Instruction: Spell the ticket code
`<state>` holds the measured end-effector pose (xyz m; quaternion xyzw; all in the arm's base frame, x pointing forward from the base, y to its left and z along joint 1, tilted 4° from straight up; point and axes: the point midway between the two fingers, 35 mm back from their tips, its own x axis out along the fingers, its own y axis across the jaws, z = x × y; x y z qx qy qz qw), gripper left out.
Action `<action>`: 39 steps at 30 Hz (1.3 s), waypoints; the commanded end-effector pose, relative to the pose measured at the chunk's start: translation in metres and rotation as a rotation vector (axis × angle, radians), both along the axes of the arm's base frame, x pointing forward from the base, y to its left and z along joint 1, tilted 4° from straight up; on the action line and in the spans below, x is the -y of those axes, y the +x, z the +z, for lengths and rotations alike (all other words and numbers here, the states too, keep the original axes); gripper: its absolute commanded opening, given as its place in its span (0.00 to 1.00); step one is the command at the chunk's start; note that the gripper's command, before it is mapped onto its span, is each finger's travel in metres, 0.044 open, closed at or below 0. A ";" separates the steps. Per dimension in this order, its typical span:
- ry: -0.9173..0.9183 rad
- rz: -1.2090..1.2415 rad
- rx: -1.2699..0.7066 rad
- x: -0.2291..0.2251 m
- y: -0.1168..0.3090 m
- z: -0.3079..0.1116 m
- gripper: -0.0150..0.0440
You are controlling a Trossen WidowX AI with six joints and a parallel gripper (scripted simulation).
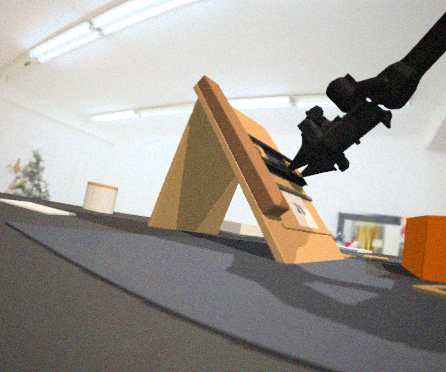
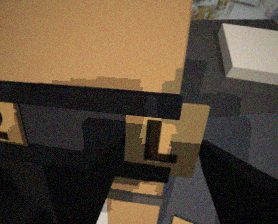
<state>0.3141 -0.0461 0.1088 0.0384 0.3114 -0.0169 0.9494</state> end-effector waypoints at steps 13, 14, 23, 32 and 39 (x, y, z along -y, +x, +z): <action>0.002 -0.004 0.004 -0.008 0.001 0.001 0.25; 0.002 -0.004 0.004 -0.008 0.001 0.001 0.25; 0.002 -0.004 0.004 -0.010 0.001 0.001 0.25; 0.002 -0.004 0.004 -0.014 0.001 0.001 0.25; 0.003 -0.004 0.004 -0.017 0.001 0.001 0.25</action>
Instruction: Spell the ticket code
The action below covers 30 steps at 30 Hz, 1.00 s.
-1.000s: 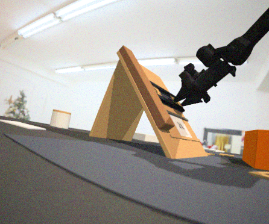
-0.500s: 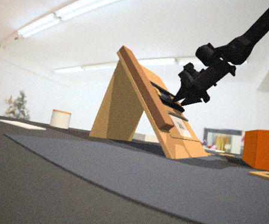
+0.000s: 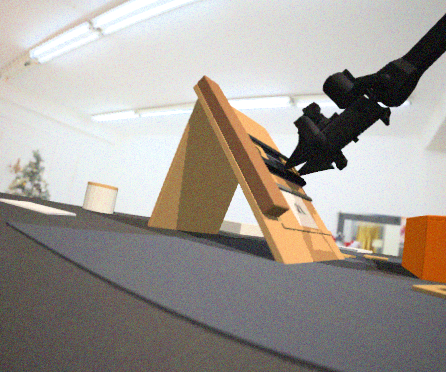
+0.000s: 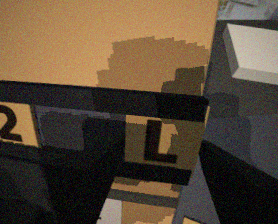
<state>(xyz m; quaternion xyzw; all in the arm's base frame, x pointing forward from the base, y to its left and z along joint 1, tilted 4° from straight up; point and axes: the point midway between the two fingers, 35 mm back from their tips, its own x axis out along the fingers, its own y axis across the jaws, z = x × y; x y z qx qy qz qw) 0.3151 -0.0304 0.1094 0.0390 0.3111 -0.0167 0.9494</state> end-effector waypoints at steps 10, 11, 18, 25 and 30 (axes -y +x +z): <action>0.002 -0.004 0.003 -0.006 0.001 0.001 0.25; 0.002 -0.004 0.003 -0.007 0.001 0.001 0.25; 0.002 -0.004 0.003 -0.010 0.001 0.002 0.25; 0.003 -0.004 0.003 -0.013 0.001 0.002 0.25; 0.003 -0.004 0.003 -0.016 0.001 0.002 0.25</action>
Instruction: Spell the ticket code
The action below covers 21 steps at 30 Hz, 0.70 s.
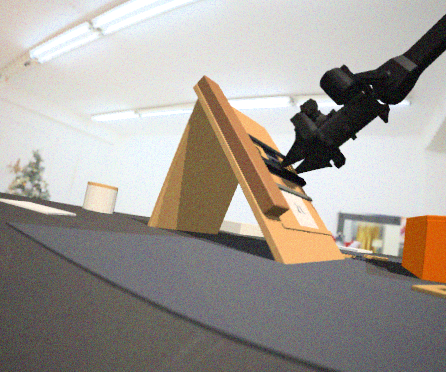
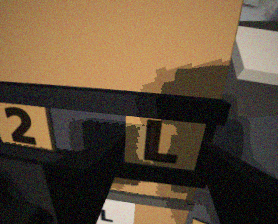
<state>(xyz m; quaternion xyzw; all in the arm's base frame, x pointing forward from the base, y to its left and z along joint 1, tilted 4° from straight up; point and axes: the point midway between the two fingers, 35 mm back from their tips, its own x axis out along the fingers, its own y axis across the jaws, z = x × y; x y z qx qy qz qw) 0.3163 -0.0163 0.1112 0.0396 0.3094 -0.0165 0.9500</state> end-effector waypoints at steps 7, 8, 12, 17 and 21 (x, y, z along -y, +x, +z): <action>0.002 -0.004 0.000 -0.005 0.000 0.000 0.25; 0.002 -0.004 0.000 -0.005 0.000 0.000 0.25; 0.003 -0.004 0.000 -0.007 0.000 0.000 0.25; 0.003 -0.004 0.000 -0.010 0.000 0.000 0.25; 0.003 -0.004 0.000 -0.012 0.000 0.000 0.25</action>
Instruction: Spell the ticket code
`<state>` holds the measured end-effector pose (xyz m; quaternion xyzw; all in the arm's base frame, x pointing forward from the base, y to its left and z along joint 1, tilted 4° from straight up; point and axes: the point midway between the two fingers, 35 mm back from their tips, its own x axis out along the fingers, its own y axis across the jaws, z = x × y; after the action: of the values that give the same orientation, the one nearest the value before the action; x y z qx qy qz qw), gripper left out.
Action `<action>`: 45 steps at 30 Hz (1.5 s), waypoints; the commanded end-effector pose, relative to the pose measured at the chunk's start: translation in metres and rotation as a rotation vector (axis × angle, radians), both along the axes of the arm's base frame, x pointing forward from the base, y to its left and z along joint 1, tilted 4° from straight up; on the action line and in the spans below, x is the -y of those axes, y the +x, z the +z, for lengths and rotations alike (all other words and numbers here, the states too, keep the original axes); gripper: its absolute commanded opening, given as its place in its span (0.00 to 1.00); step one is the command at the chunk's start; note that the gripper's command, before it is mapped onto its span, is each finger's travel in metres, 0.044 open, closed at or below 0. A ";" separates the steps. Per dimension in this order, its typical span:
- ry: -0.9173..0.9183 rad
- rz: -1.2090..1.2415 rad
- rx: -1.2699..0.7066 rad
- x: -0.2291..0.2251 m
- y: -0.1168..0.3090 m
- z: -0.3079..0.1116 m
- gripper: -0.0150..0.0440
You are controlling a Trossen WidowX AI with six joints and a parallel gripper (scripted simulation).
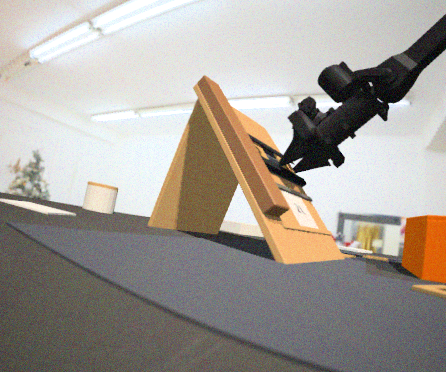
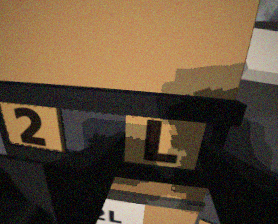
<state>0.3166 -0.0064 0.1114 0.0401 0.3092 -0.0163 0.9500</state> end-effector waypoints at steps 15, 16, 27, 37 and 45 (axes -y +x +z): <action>0.003 -0.004 -0.001 -0.009 0.000 0.000 0.25; 0.003 -0.004 -0.001 -0.009 0.000 0.000 0.25; 0.003 -0.004 -0.001 -0.014 0.001 0.001 0.25; 0.004 -0.004 0.000 -0.019 0.001 0.002 0.25; 0.004 -0.004 0.000 -0.023 0.002 0.002 0.25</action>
<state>0.3178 0.0149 0.1128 0.0412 0.3096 -0.0159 0.9498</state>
